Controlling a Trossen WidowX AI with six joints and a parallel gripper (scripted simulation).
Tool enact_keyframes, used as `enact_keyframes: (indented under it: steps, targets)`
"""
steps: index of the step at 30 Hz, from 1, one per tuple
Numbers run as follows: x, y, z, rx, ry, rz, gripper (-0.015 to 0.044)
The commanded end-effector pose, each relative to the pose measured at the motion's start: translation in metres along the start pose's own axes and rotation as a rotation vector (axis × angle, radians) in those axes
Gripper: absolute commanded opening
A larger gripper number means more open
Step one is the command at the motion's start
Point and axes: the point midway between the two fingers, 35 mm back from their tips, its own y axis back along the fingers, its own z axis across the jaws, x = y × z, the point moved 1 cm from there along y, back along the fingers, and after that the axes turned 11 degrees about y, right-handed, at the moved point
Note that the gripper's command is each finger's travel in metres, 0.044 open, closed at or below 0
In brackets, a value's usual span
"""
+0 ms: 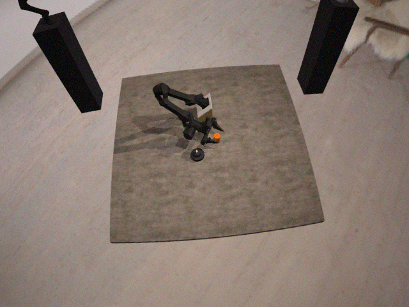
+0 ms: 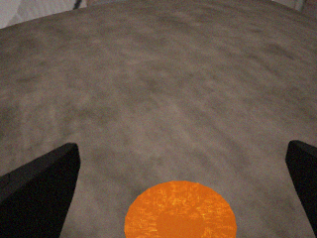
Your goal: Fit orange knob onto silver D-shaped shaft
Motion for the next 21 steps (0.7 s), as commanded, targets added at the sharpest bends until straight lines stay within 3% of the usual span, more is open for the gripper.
enact_keyframes:
  steps: [1,5,11,17,21]
  targets:
    - [-0.029,0.008,-0.006,0.000,0.000,0.003,0.0440]
    - [-0.055,0.016,-0.008,0.007,-0.003,-0.003,0.0440]
    - [-0.055,0.013,-0.007,-0.034,-0.036,0.029,0.0440]
    - [-0.054,-0.003,0.005,-0.325,-0.225,0.427,0.0440]
    - [-0.059,-0.002,0.006,-0.398,-0.228,0.766,0.0440]
